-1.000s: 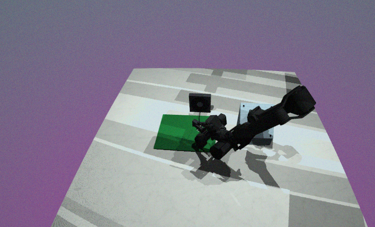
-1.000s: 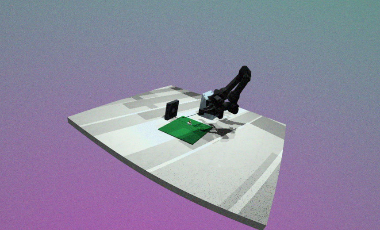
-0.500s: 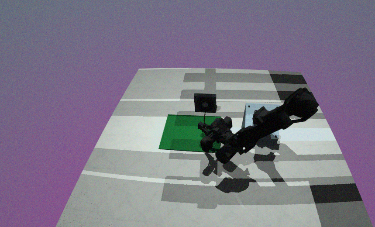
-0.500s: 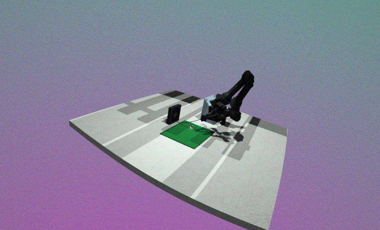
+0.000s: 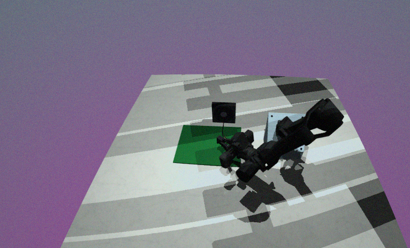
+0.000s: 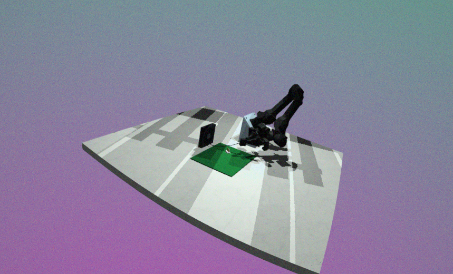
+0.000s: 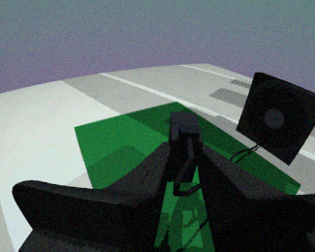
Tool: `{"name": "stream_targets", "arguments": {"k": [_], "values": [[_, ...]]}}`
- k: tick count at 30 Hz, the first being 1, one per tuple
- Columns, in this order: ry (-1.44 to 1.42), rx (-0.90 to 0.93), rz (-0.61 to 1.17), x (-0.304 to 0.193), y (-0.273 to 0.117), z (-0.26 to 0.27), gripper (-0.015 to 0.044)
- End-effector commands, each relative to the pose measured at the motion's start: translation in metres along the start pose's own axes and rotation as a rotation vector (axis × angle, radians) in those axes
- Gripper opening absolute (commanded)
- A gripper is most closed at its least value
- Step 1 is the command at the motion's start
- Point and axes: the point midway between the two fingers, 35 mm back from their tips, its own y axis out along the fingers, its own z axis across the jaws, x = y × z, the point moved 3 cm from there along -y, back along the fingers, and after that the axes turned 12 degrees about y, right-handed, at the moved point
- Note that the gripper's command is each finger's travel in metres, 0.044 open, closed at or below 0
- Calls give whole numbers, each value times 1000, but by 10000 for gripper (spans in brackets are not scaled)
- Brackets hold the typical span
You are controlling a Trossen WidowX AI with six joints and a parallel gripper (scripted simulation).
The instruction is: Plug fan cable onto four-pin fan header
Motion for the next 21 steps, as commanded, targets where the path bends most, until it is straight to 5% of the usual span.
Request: {"name": "stream_targets", "arguments": {"k": [1, 21], "values": [[2, -1, -6, -3, 0, -1, 0], [2, -1, -5, -21, 4, -4, 0]]}}
